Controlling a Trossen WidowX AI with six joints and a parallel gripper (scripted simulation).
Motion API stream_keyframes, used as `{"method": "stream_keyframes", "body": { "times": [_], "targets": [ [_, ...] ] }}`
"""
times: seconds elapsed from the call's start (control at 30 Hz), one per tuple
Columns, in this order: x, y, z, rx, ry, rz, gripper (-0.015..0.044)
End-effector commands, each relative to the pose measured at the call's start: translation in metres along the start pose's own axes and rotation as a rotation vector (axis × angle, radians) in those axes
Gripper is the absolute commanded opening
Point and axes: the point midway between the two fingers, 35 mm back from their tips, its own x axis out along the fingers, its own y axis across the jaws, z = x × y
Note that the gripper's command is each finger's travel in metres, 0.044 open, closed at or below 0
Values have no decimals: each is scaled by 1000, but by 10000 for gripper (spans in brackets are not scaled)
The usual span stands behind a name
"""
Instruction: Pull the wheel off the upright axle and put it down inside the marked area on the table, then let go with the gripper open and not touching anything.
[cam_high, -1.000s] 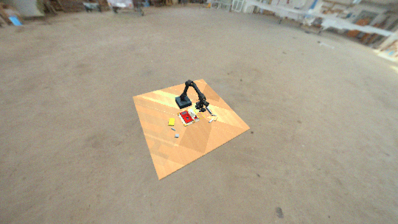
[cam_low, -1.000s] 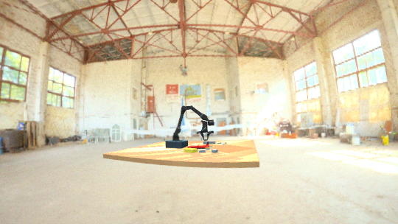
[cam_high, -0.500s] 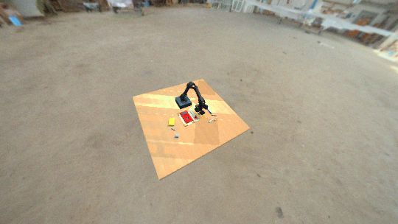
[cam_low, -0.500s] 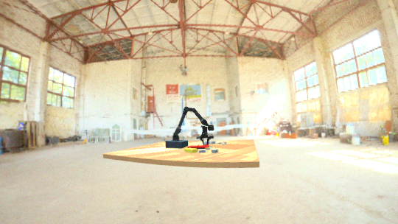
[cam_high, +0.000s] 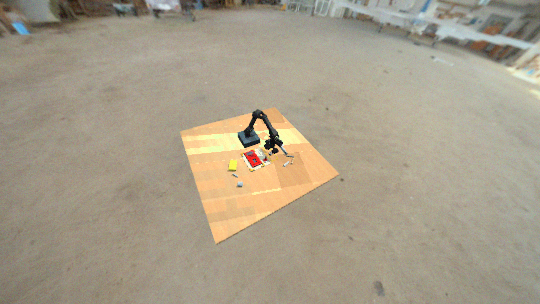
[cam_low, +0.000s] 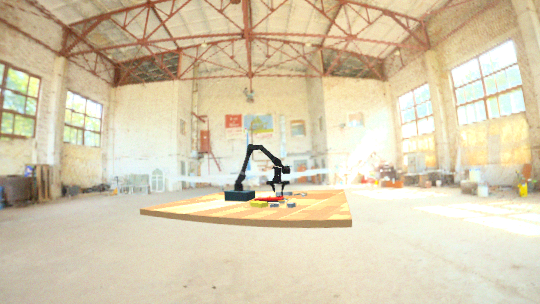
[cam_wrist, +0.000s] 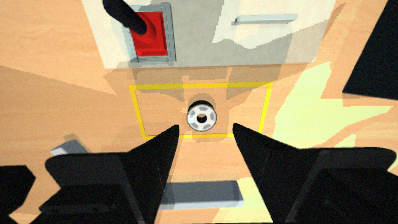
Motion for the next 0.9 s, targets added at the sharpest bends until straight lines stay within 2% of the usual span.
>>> {"method": "stream_keyframes", "body": {
  "times": [0.0,0.07,0.1,0.23,0.27,0.47,0.87],
  "targets": [
    [-27,2,-1,3,2,16,300],
    [-27,2,-1,3,2,16,300],
    [-21,3,-1,0,10,24,326],
    [-42,-24,10,1,7,19,431],
    [-48,-32,14,1,5,18,440],
    [-71,-78,34,3,-1,10,440],
    [-71,-79,34,3,-1,10,440]
  ]
}}
